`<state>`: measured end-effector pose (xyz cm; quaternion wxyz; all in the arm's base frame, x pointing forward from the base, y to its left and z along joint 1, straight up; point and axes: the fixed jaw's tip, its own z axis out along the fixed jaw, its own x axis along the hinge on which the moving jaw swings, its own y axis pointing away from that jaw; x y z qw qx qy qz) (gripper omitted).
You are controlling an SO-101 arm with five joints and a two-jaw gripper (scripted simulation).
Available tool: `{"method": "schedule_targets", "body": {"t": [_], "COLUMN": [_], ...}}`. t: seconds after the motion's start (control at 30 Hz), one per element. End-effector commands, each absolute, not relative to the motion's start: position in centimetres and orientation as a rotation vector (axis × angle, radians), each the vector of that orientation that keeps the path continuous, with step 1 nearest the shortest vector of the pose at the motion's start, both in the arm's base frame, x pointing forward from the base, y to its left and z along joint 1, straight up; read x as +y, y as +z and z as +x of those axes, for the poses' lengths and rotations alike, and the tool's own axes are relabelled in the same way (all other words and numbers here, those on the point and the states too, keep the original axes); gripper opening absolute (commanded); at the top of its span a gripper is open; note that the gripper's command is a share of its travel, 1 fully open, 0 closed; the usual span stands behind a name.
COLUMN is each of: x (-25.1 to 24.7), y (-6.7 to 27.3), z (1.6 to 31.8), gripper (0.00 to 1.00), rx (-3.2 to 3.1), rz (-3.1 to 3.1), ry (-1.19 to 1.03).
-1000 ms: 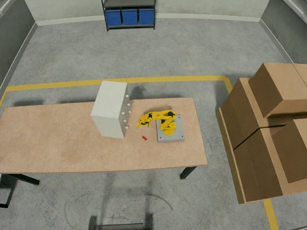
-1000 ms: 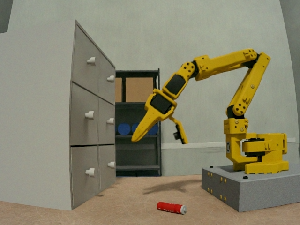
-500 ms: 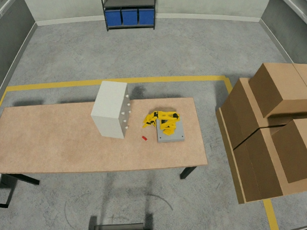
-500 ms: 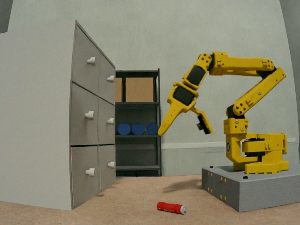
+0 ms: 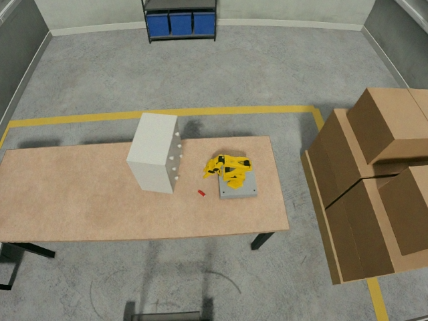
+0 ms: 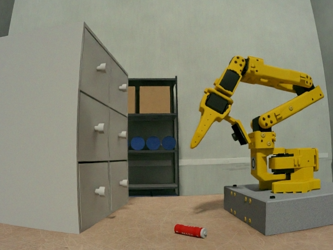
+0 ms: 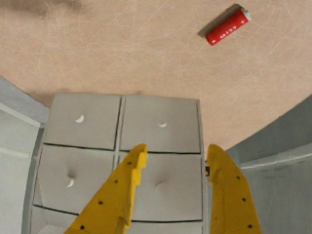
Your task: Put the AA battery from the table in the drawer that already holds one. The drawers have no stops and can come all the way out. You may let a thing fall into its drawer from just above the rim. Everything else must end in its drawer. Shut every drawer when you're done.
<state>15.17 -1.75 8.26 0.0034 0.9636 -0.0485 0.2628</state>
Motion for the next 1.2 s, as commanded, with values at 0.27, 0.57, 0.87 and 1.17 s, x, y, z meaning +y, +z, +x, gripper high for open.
{"method": "schedule_targets", "body": {"t": [0.27, 0.57, 0.87, 1.17], "x": [-1.6, -1.7, -1.8, -1.8], "y": [8.0, 8.8, 10.0, 9.9], "z": [14.9, 15.8, 16.9, 16.8], "gripper": [0.21, 0.21, 0.21, 0.21], "rx": [-0.148, -0.144, -0.139, -0.366], "rz": [3.032, 2.998, 2.944, 2.971], "ry": [0.807, 0.916, 1.066, 1.081]}}
